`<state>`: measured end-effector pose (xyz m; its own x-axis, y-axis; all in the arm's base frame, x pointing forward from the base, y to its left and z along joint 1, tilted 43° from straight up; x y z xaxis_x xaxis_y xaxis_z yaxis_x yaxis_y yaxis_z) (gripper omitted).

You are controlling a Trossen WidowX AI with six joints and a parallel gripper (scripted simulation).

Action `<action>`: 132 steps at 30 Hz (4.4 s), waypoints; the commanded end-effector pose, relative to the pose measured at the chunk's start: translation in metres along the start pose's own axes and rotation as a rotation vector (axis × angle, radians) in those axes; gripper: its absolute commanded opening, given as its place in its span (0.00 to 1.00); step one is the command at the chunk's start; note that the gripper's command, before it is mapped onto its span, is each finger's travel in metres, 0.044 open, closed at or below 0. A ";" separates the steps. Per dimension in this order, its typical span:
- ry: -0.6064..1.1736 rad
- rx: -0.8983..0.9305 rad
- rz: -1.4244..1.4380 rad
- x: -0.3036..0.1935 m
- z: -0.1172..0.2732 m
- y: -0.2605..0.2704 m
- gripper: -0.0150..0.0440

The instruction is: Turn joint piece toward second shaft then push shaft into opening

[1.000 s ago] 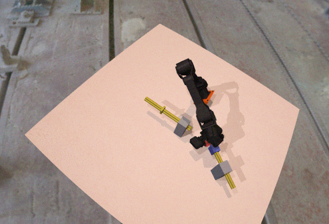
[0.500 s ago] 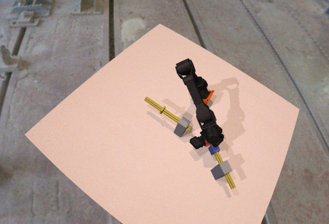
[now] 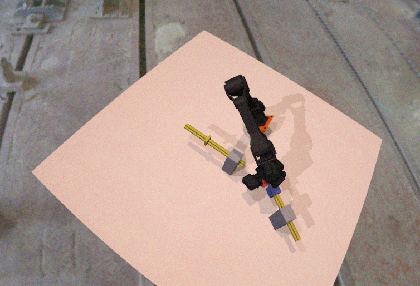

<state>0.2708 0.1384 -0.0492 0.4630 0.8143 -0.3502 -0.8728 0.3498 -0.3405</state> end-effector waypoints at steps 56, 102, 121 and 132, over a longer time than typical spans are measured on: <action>0.484 0.031 0.187 0.009 0.031 -0.011 0.25; 0.484 0.037 0.171 0.008 0.032 -0.011 0.99; 0.284 0.061 0.170 0.002 0.045 -0.012 1.00; 0.011 0.046 0.191 -0.006 0.062 -0.013 1.00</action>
<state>0.2724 0.1593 0.0120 0.3066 0.8457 -0.4369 -0.9465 0.2222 -0.2340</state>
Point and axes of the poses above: the point midway between the two fingers, 35 mm back from their tips, its own z axis back along the fingers, its own y axis across the jaws, x = y × z, the point moved 4 cm from there along z, back along the fingers, and after that the axes turned 6 degrees about -z, right-handed, at the moved point
